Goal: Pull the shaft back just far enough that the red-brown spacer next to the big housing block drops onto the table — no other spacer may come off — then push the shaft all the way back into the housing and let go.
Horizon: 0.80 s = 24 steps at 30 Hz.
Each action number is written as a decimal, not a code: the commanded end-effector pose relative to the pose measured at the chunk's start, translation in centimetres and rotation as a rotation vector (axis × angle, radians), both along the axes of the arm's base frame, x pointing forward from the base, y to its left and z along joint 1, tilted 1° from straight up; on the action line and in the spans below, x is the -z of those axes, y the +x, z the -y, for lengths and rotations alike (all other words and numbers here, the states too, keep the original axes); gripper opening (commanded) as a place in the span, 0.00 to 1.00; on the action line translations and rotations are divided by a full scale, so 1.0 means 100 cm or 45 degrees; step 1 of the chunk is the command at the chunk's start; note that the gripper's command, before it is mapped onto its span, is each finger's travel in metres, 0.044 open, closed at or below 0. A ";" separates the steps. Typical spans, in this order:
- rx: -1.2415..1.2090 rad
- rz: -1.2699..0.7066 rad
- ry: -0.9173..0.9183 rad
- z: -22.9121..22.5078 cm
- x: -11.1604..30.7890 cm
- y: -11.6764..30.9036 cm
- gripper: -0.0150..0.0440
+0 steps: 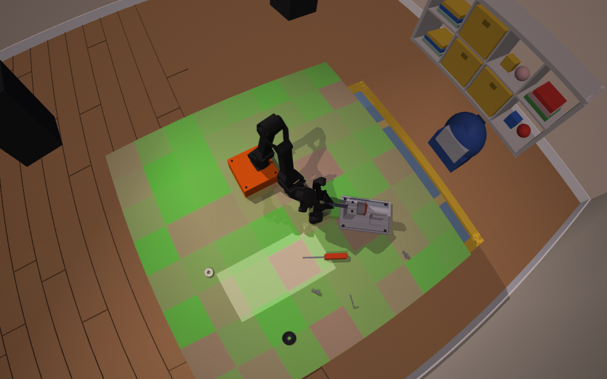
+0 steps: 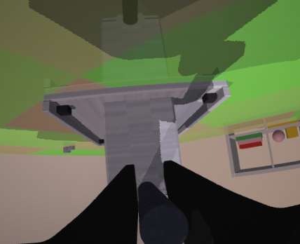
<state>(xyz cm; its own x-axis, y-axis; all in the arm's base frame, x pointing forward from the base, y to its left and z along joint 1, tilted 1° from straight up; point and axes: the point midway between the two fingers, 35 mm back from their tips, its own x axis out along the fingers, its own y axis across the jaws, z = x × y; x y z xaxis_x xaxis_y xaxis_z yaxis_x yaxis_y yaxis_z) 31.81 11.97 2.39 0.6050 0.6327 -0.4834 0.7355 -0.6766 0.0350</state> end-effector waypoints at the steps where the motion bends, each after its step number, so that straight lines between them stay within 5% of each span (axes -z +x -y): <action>1: -0.001 0.001 -0.003 0.001 0.000 -0.001 0.25; 24: -0.001 0.001 -0.003 0.003 0.000 -0.002 0.25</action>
<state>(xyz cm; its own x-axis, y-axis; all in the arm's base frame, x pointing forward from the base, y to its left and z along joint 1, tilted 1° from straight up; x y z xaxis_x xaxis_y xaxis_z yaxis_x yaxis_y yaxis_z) 31.62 11.77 2.38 0.6049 0.6326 -0.4836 0.7355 -0.6766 0.0350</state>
